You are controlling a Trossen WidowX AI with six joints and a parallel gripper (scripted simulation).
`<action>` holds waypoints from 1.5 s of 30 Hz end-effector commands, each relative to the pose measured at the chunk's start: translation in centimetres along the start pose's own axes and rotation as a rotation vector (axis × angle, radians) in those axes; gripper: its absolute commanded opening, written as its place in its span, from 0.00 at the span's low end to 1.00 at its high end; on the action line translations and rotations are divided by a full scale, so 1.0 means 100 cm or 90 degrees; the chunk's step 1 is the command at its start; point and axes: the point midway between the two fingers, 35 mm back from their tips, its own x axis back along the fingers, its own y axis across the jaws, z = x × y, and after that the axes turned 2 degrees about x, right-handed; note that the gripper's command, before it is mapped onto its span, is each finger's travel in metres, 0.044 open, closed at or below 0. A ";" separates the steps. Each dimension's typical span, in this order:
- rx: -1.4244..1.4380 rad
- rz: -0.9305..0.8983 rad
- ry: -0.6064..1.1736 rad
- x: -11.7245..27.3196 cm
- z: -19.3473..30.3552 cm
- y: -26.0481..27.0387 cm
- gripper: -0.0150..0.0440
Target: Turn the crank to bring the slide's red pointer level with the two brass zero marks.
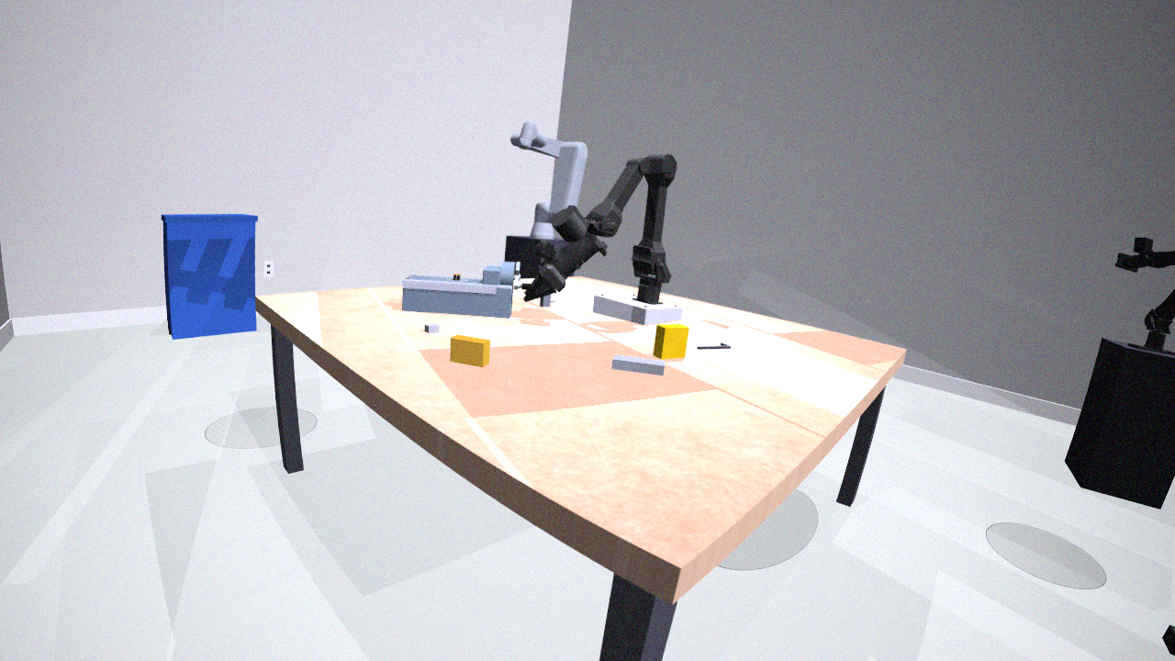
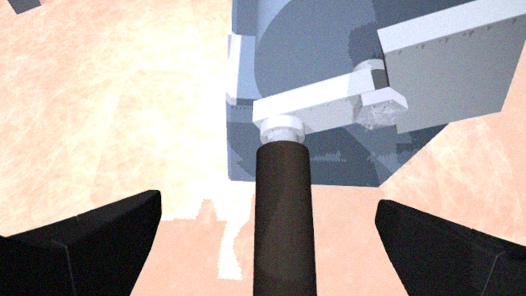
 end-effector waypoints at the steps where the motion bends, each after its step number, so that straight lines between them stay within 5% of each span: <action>1: 0.000 0.001 0.000 0.002 -0.003 0.000 1.00; 30: -0.001 0.003 0.000 0.104 -0.105 -0.004 1.00; 45: 0.043 -0.061 0.072 0.059 -0.160 -0.022 1.00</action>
